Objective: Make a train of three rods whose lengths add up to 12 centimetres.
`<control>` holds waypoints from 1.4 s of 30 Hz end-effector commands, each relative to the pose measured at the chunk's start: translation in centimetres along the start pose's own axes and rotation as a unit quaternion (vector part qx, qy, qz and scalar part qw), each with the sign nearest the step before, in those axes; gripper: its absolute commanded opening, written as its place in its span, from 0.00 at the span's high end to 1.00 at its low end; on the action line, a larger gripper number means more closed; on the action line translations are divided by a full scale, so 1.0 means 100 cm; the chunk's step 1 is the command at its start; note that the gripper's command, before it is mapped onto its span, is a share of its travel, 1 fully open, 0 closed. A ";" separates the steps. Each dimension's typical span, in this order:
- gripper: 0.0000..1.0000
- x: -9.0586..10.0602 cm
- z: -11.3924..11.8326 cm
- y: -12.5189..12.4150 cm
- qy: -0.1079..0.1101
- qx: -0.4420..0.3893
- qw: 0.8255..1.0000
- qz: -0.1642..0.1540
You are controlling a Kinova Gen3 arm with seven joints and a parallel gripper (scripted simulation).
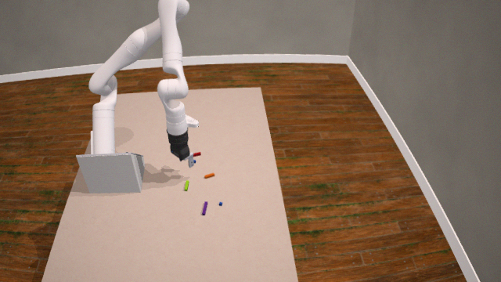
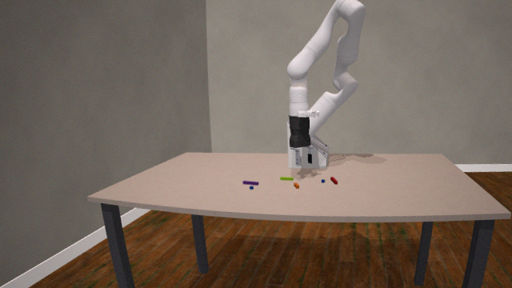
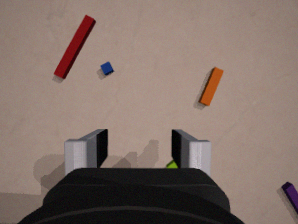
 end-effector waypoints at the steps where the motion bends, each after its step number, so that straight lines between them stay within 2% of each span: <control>1: 0.00 0.000 -0.006 -0.005 0.001 0.001 1.000 0.000; 4: 0.00 0.000 -0.025 -0.019 0.001 0.001 1.000 0.001; 8: 0.00 0.000 -0.031 -0.023 0.001 0.001 1.000 0.000; 42: 0.00 0.000 -0.032 -0.023 0.001 0.001 1.000 0.000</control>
Point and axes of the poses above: the point where the finger pads meet when closed, its own x axis back along the fingers, its own z axis across the jaws, y = z × x, the point moved 7 cm from there along x, back along the fingers, and after that the axes turned 9 degrees about -x, right-handed, at the moved point
